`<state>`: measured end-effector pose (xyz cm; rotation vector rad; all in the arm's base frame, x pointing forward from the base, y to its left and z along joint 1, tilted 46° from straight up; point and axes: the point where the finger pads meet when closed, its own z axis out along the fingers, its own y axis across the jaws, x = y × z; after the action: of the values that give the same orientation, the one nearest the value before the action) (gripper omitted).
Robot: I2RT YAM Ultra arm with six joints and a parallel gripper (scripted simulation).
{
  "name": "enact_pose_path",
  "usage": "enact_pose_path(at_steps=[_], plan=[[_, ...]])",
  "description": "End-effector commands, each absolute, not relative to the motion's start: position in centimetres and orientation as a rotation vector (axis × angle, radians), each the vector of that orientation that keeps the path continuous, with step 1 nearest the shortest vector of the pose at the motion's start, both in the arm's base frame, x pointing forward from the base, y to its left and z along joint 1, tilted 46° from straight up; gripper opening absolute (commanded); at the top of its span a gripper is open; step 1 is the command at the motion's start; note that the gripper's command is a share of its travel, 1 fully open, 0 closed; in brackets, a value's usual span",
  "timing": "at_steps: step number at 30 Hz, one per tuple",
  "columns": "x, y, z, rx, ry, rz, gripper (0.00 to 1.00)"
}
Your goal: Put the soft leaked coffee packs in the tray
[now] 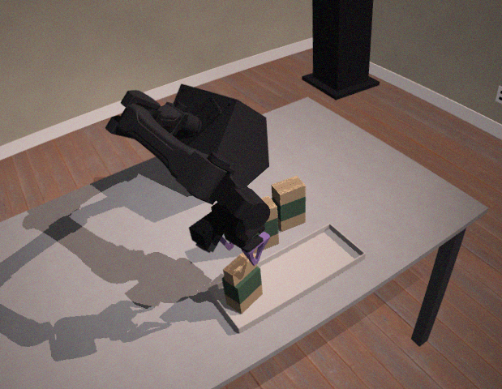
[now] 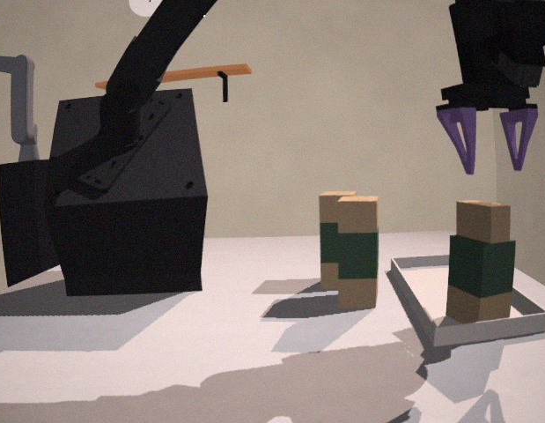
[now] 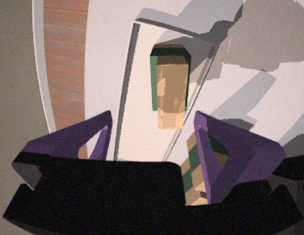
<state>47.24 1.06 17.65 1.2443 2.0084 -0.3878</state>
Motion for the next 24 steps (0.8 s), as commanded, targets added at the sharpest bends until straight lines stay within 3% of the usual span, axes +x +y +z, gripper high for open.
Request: enact_pose_path(at_steps=[1,24], plan=[[45.66,2.54,18.63,1.249,2.027,-0.444,0.79],[45.45,2.49,18.27,1.245,2.036,-0.457,0.79]])
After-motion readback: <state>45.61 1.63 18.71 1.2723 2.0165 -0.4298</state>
